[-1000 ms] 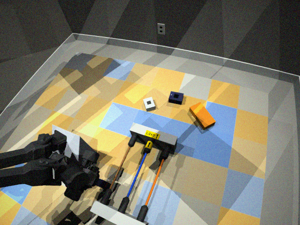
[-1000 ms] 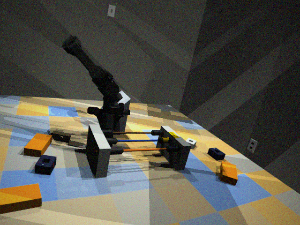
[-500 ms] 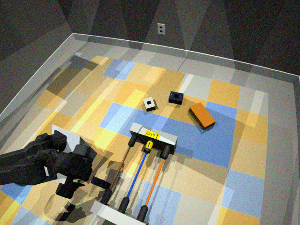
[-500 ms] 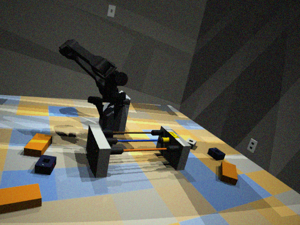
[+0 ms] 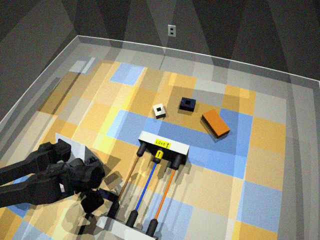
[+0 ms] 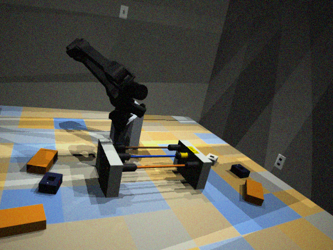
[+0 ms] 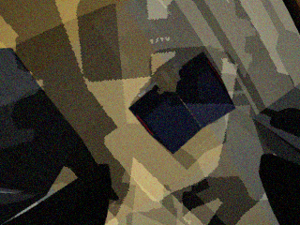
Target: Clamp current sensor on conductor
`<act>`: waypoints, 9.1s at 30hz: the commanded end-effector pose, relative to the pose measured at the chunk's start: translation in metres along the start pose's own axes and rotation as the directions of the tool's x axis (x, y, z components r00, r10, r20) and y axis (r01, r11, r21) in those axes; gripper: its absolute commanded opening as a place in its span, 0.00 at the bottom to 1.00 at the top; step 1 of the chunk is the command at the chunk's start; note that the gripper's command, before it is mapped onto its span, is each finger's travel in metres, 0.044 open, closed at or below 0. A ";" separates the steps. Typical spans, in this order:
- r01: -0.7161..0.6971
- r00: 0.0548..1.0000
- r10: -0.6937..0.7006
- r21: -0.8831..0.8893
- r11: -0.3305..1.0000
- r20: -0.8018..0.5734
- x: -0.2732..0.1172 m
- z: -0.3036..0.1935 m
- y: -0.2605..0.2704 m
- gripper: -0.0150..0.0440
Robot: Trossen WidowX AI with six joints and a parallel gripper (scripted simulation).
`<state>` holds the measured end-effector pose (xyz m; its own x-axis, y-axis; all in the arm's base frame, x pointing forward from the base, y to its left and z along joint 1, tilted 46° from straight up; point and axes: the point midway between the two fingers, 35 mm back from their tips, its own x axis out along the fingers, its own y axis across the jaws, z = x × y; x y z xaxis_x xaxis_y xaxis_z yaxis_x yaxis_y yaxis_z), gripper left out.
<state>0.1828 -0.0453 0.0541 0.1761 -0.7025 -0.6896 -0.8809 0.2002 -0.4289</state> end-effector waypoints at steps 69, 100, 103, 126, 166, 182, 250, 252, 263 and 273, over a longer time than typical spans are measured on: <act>-0.086 0.996 0.076 -0.538 0.839 -0.041 0.054 0.011 -0.013 0.50; -0.091 0.996 0.080 -0.544 0.834 -0.044 -0.064 0.031 -0.024 0.25; -0.090 0.996 0.079 -0.542 0.836 -0.043 -0.065 0.037 -0.030 0.25; -0.086 0.996 0.077 -0.513 0.854 -0.040 -0.053 0.122 -0.096 0.25; -0.085 0.996 0.075 -0.504 0.859 -0.040 0.006 0.145 -0.108 0.25; -0.085 0.996 0.077 -0.497 0.864 -0.037 0.006 0.145 -0.109 0.25; -0.100 0.995 0.087 -0.503 0.858 -0.050 0.047 0.143 -0.105 1.00; -0.100 0.995 0.087 -0.503 0.858 -0.050 0.049 0.143 -0.105 1.00; -0.100 0.995 0.087 -0.503 0.858 -0.050 0.066 0.142 -0.103 1.00; -0.098 0.995 0.086 -0.496 0.863 -0.046 0.072 0.142 -0.105 0.98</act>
<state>0.3498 -0.0203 -0.0334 0.0778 -0.7135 -0.6963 -0.9952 -0.0968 -0.0120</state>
